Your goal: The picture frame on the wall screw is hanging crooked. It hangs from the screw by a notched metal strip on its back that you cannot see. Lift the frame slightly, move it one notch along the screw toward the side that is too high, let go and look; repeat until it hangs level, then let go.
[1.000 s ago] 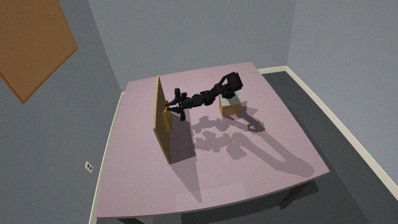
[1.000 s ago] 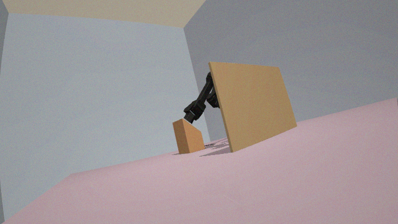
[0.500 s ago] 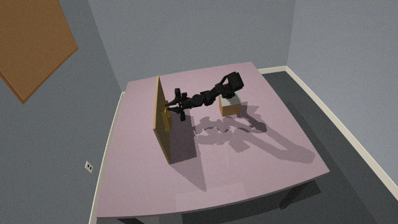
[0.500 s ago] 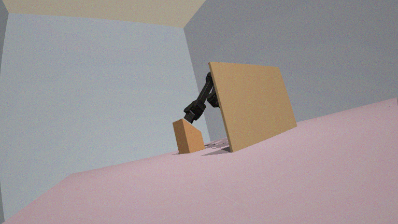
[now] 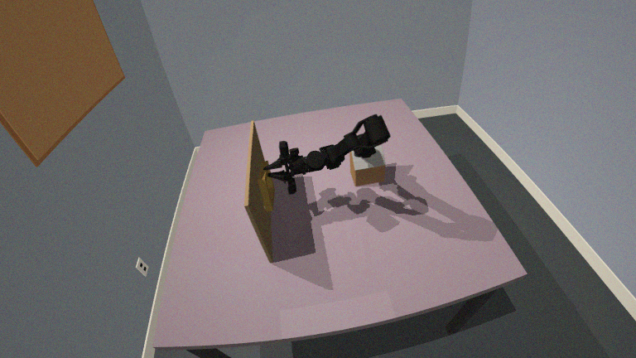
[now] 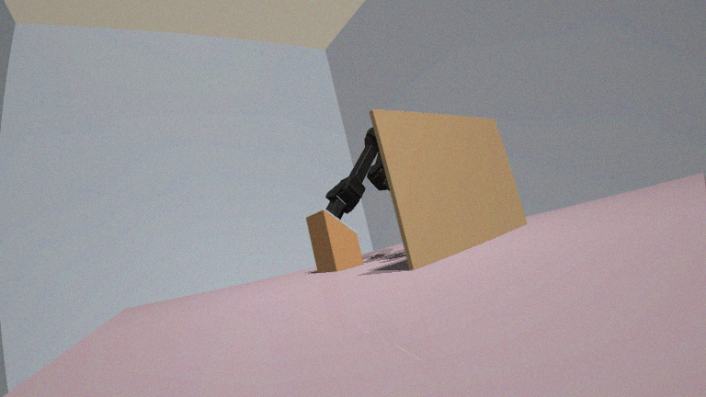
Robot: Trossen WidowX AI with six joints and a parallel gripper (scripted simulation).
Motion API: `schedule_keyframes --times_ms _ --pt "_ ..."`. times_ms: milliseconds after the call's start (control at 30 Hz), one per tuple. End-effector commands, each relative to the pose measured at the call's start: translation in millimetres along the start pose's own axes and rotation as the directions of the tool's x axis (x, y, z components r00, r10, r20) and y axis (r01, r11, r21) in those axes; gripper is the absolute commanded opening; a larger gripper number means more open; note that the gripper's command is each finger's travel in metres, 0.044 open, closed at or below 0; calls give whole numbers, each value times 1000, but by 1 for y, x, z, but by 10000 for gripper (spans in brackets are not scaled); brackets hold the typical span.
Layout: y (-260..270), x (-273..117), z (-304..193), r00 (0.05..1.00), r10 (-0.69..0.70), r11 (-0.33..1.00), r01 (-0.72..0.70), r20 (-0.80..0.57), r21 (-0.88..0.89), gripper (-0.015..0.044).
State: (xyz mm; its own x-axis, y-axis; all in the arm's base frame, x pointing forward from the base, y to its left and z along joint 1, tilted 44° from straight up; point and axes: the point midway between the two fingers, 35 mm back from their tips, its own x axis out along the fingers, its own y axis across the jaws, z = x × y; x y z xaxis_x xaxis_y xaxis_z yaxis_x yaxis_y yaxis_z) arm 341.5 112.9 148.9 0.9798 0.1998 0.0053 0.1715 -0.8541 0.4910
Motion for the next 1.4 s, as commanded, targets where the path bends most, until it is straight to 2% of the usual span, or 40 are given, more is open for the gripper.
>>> schedule_keyframes --times_ms 0,1367 --pt "2 1 -2 1000 7 1000 -7 -6 -2 0" --pt "-1 1 -3 1000 7 1000 -7 -6 -2 0"
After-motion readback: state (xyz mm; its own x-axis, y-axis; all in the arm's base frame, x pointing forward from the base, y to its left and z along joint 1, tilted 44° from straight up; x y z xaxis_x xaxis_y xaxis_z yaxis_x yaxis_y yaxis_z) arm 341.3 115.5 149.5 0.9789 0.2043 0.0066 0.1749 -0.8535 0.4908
